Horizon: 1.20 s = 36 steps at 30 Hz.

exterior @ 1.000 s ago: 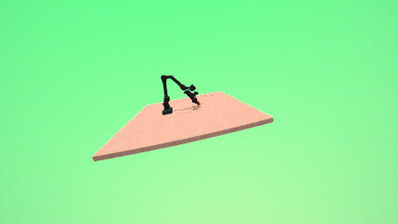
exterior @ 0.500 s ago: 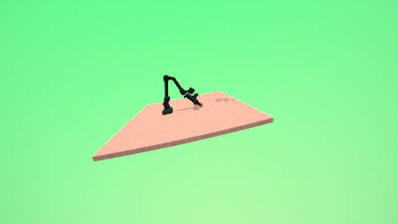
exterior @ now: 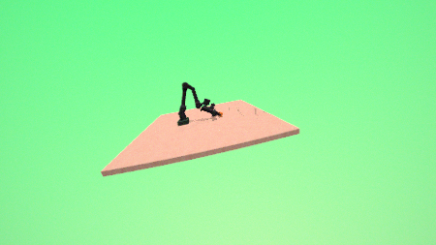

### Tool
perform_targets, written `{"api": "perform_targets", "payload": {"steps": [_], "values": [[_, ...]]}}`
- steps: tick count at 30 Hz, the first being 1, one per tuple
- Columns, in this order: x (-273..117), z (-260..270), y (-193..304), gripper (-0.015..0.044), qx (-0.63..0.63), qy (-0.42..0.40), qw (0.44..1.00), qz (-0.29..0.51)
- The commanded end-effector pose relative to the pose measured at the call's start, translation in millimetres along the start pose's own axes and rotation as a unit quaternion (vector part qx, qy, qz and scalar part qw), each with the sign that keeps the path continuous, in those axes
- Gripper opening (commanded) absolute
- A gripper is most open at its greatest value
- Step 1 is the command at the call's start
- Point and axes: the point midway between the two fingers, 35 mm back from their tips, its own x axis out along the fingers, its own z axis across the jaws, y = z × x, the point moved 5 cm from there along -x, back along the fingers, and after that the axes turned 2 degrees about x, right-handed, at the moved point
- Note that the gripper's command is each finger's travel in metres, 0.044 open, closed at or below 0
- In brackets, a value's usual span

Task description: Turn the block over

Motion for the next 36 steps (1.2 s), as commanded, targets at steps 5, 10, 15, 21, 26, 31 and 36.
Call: {"api": "perform_targets", "payload": {"steps": [5,10,15,21,26,31,36], "values": [[-9,2,14,0.0,0.002,-0.005,0.999,-0.044],[-16,2,17,0.0,0.001,-0.007,0.998,-0.068],[-17,2,16,0.0,0.001,-0.007,0.997,-0.081],[-18,2,16,0.0,0.001,-0.007,0.997,-0.082],[-18,2,16,0.0,0.001,-0.007,0.997,-0.082],[-18,2,16,0.0079,0.001,-0.007,0.997,-0.082],[-18,2,16,0.021,0.001,-0.007,0.997,-0.082]]}}
